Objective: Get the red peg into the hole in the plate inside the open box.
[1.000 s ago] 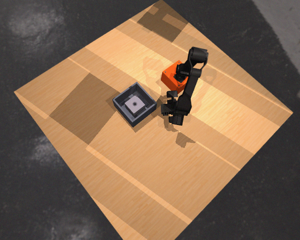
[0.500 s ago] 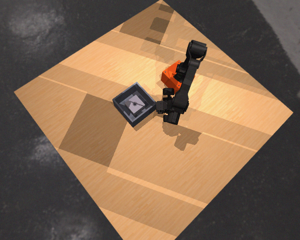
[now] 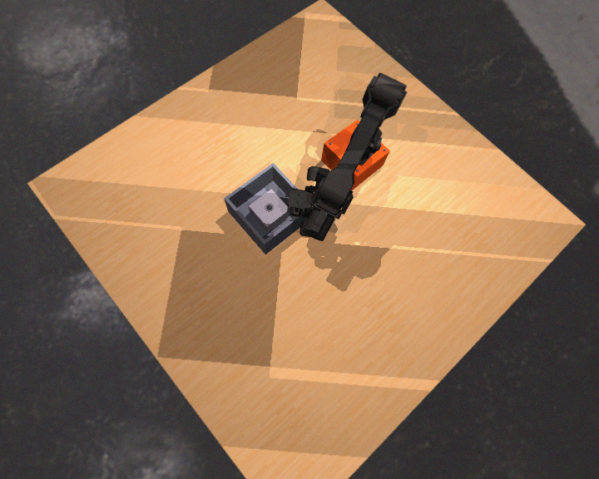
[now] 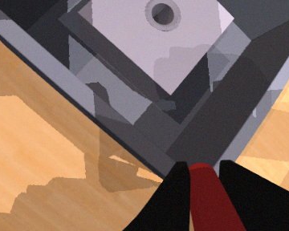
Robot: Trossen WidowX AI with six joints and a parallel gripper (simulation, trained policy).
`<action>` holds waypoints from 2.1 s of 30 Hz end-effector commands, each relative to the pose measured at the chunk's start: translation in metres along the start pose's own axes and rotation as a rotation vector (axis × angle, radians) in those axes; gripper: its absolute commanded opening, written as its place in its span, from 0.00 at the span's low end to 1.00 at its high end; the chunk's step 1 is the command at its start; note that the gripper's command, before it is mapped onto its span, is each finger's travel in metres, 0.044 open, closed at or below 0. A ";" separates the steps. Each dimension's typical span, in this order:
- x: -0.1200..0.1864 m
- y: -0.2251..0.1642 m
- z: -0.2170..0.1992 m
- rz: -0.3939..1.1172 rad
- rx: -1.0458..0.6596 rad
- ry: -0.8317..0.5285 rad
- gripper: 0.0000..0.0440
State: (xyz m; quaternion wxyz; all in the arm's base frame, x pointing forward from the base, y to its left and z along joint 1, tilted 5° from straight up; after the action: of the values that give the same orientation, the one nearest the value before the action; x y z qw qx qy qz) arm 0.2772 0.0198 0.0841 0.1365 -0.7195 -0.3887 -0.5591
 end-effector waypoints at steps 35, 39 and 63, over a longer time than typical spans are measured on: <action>-0.101 0.100 -0.013 0.112 0.078 0.158 0.35; -0.098 0.111 -0.008 0.112 0.089 0.189 0.47; -0.074 0.177 0.038 0.097 0.061 0.403 1.00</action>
State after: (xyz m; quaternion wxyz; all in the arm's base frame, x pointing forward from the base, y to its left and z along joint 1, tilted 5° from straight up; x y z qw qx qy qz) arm 0.3703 -0.1133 0.0330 0.2868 -0.6806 -0.2990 -0.6043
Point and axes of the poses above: the point midway between the two fingers, 35 mm back from their tips, its own x axis back along the fingers, its own z axis across the jaws, y = z × x, the point moved 3 cm from there along x, back along the fingers, and after that the axes turned 7 degrees about x, right-handed, at the moved point
